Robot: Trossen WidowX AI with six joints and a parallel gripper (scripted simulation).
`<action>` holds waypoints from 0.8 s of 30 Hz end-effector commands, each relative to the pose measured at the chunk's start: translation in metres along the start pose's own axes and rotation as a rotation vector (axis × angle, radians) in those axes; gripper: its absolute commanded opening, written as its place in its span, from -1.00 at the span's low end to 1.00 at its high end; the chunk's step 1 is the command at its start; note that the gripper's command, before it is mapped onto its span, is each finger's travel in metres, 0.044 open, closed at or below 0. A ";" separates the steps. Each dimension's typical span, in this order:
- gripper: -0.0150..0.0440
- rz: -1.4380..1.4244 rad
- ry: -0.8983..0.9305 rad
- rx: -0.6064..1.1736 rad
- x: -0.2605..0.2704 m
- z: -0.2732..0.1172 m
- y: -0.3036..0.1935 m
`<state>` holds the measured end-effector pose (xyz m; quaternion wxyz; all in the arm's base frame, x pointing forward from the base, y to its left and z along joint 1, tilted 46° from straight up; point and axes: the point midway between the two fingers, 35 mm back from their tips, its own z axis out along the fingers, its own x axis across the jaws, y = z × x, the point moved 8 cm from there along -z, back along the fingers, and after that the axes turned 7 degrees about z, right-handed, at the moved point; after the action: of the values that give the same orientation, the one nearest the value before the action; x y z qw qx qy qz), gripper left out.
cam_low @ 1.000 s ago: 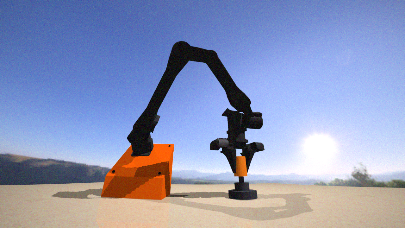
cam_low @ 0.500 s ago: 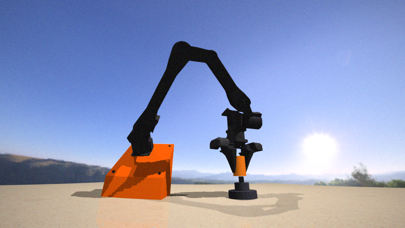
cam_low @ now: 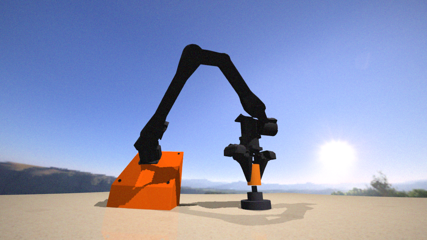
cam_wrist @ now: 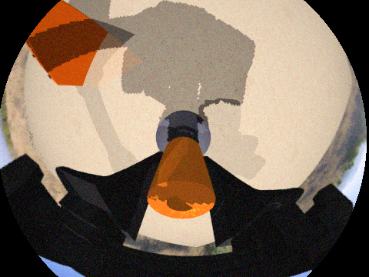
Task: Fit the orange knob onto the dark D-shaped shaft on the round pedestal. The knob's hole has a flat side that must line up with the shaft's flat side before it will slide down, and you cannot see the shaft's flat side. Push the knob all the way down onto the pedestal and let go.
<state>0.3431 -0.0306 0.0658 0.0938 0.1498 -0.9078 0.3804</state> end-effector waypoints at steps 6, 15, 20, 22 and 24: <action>-0.49 0.002 -0.009 0.006 -0.003 0.001 -0.002; -0.49 -0.023 -0.009 0.006 -0.002 -0.003 -0.001; -0.49 -0.197 -0.009 0.006 0.000 -0.005 0.000; -0.49 -0.208 -0.009 0.006 0.001 -0.005 0.000; -0.49 -0.208 -0.009 0.007 0.002 -0.004 0.000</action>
<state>0.3433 -0.0295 0.0672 0.1244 0.2284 -0.8913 0.3714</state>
